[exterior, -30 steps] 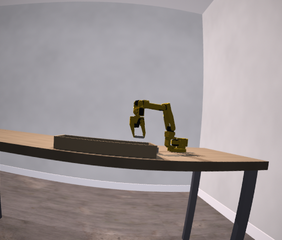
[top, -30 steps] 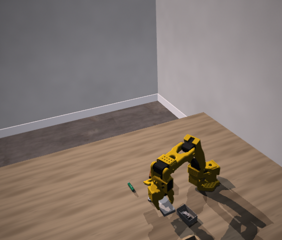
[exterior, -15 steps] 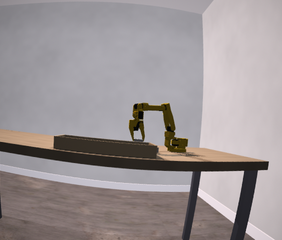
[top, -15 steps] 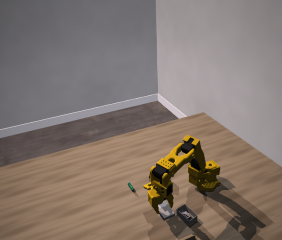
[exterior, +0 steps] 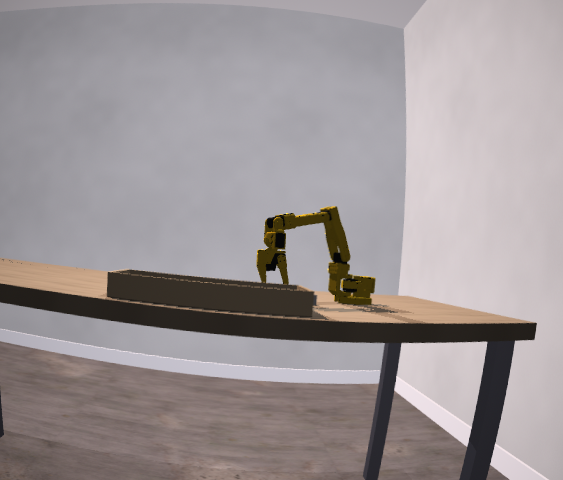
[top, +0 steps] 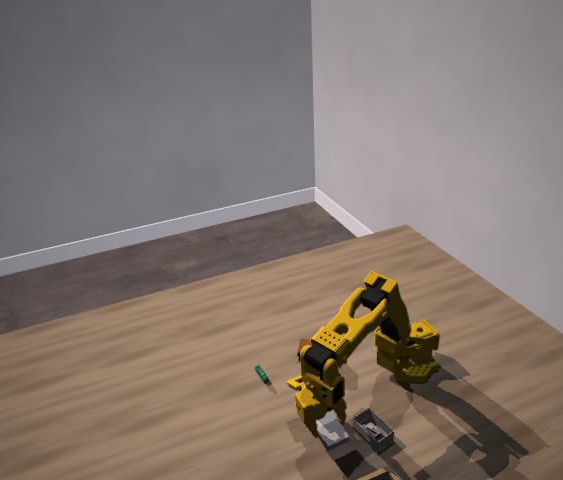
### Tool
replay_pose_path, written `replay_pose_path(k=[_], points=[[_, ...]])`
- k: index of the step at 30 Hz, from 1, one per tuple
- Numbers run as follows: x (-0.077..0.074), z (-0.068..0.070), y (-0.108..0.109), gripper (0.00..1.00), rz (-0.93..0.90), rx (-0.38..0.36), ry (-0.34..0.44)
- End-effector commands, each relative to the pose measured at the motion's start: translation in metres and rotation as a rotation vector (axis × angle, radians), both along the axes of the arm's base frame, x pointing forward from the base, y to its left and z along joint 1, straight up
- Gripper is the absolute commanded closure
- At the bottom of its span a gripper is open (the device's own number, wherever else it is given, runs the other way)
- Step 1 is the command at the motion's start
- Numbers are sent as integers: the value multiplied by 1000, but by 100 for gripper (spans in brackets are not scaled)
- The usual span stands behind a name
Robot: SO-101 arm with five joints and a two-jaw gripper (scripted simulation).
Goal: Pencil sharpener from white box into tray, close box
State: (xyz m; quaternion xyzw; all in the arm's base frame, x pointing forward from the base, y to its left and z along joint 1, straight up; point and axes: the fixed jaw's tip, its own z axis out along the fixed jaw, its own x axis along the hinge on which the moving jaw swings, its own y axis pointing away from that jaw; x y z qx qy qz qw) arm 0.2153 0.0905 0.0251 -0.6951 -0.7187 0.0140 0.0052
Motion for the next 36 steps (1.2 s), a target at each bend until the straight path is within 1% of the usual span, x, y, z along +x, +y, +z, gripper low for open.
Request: replay_pose_path(k=[1, 5, 15, 36], points=[[4, 0, -1, 77, -2, 14, -30], [4, -5, -1, 77, -2, 13, -29], [3, -11, -1, 77, -2, 13, -27], [3, -11, -1, 77, -2, 13, -27]])
